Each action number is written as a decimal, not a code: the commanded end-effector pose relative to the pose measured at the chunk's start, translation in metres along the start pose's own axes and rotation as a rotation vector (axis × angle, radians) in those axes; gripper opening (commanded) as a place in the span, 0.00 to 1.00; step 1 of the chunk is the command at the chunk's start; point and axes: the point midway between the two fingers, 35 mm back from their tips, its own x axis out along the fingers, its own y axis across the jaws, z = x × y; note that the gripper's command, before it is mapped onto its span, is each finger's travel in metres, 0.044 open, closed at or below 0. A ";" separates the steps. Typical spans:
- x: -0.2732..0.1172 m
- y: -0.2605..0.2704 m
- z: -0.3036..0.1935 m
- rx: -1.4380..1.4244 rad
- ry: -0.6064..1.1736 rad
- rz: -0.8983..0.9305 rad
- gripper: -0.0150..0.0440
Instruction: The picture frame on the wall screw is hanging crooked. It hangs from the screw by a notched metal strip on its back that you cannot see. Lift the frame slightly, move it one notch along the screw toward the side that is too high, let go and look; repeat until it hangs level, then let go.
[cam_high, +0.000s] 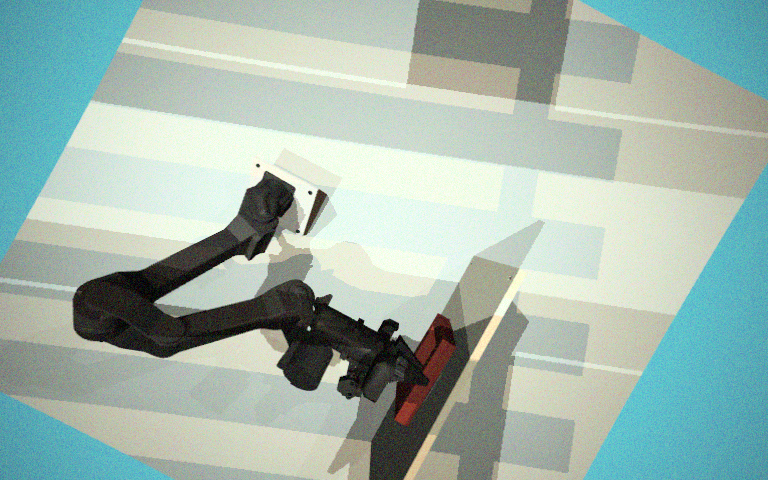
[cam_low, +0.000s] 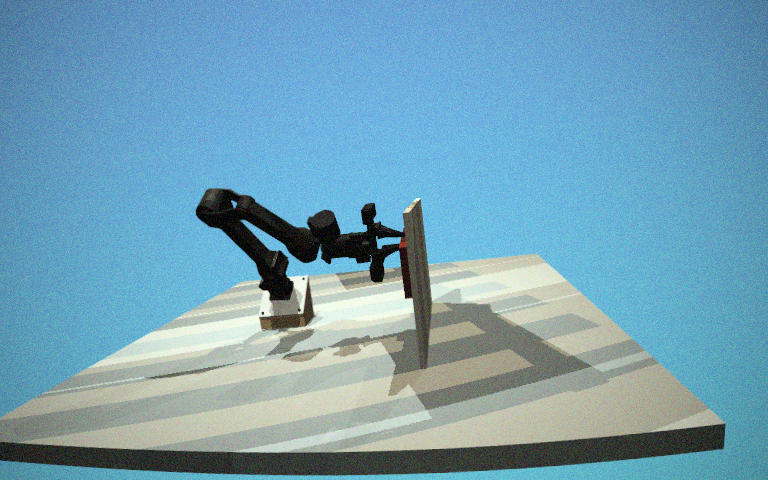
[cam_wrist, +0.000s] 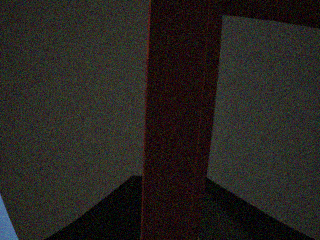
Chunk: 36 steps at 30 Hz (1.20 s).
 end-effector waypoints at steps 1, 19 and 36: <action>0.000 0.001 0.000 -0.007 0.000 0.008 0.25; 0.000 -0.005 0.001 -0.001 -0.005 -0.001 0.25; 0.000 -0.006 0.001 -0.043 -0.004 -0.001 0.25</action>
